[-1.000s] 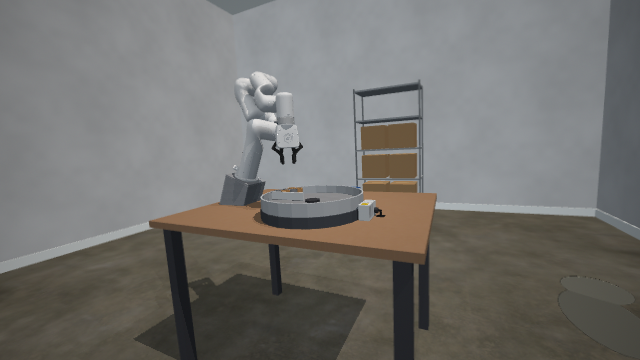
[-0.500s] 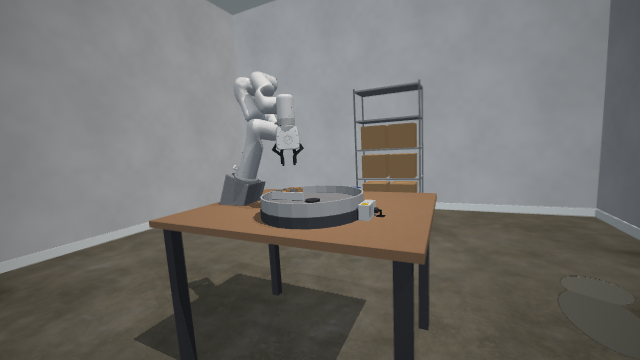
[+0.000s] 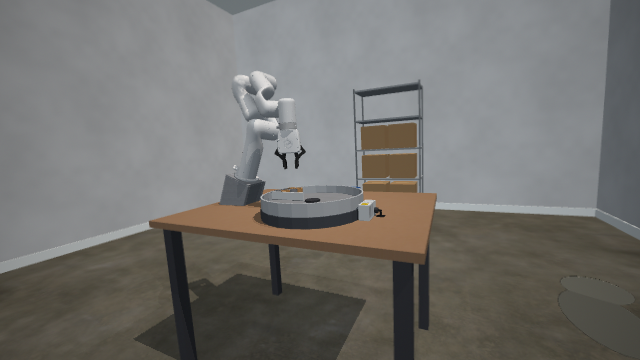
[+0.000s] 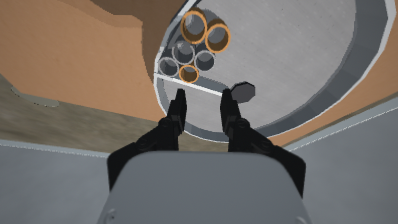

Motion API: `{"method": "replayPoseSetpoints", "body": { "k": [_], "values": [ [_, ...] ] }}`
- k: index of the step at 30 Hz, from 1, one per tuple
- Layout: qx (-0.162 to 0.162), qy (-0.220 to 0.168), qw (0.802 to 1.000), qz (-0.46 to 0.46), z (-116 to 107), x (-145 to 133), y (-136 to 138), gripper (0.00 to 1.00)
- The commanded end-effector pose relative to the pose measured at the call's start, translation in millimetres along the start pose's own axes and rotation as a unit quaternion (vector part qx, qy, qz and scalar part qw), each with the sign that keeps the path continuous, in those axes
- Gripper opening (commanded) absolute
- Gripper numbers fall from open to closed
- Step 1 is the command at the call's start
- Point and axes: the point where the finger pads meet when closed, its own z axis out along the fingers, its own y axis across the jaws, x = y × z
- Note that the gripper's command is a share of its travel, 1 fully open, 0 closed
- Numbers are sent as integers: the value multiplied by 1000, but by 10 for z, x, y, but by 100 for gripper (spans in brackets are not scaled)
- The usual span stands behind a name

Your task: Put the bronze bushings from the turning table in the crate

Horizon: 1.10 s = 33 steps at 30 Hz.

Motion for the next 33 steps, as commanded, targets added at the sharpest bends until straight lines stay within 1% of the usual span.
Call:
{"method": "replayPoseSetpoints", "body": {
  "k": [1,6,10,12,13,17,27,29,33],
  "values": [
    [2,-4,998,65,67,34,42,47],
    [1,-5,989,147,161,87,82,47],
    [1,-5,977,213,238,130,116,47],
    [1,-5,977,213,238,130,116,47],
    [1,-5,973,229,257,142,127,47],
    [1,-5,958,288,334,193,171,47],
    [0,-5,904,427,497,275,231,47],
    [0,-5,904,427,497,275,231,47],
    [0,-5,886,464,549,310,261,47]
  ]
}}
